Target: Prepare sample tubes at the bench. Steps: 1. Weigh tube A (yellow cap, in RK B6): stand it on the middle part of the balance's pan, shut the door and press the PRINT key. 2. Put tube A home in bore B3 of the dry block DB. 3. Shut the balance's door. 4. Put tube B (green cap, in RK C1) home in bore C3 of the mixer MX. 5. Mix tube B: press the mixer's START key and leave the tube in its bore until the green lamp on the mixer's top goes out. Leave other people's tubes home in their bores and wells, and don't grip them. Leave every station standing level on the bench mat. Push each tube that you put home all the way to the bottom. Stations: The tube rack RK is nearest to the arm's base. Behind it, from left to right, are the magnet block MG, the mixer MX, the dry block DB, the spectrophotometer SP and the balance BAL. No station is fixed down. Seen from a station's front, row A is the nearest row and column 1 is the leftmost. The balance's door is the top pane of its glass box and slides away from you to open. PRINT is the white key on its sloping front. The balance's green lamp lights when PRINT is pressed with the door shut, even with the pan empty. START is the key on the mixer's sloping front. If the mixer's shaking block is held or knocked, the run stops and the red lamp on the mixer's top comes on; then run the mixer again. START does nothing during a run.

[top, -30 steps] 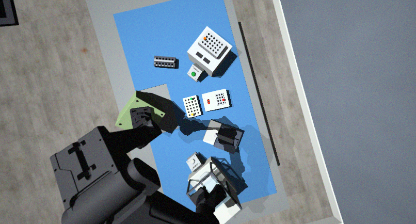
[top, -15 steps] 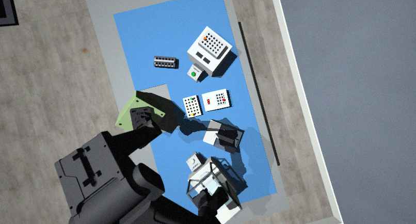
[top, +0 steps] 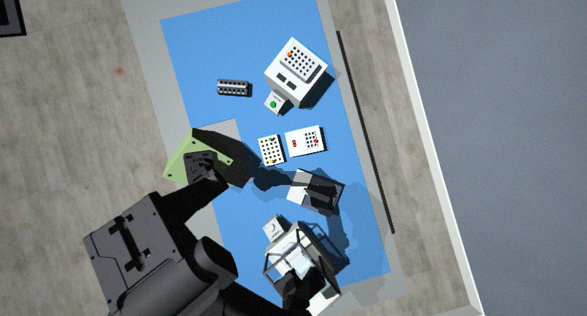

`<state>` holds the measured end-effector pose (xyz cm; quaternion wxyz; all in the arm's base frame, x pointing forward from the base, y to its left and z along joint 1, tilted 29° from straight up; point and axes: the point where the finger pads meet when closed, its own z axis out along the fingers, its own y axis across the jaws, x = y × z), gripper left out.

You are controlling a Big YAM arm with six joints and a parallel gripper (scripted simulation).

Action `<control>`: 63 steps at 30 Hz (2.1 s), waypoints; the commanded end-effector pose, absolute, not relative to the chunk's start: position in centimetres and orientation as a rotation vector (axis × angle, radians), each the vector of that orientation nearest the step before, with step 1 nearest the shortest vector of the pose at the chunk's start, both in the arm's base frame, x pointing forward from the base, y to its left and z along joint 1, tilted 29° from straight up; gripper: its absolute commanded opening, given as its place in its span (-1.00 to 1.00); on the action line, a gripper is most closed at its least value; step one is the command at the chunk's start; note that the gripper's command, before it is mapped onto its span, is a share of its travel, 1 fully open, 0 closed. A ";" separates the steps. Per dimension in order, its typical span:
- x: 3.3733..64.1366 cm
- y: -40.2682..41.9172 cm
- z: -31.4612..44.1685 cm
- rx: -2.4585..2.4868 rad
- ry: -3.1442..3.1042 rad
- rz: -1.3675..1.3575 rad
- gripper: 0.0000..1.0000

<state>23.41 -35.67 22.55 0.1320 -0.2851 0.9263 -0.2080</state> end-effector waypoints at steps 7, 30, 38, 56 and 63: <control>25.0 -37.2 24.8 -0.821 2.672 -0.636 -0.88; 26.0 -38.8 25.7 -0.821 2.672 -0.636 -0.88; 26.3 -39.3 26.0 -0.820 2.671 -0.641 -0.88; 27.0 -40.4 26.7 -0.820 2.673 -0.636 -0.88; 27.3 -41.0 27.0 -0.821 2.673 -0.636 -0.88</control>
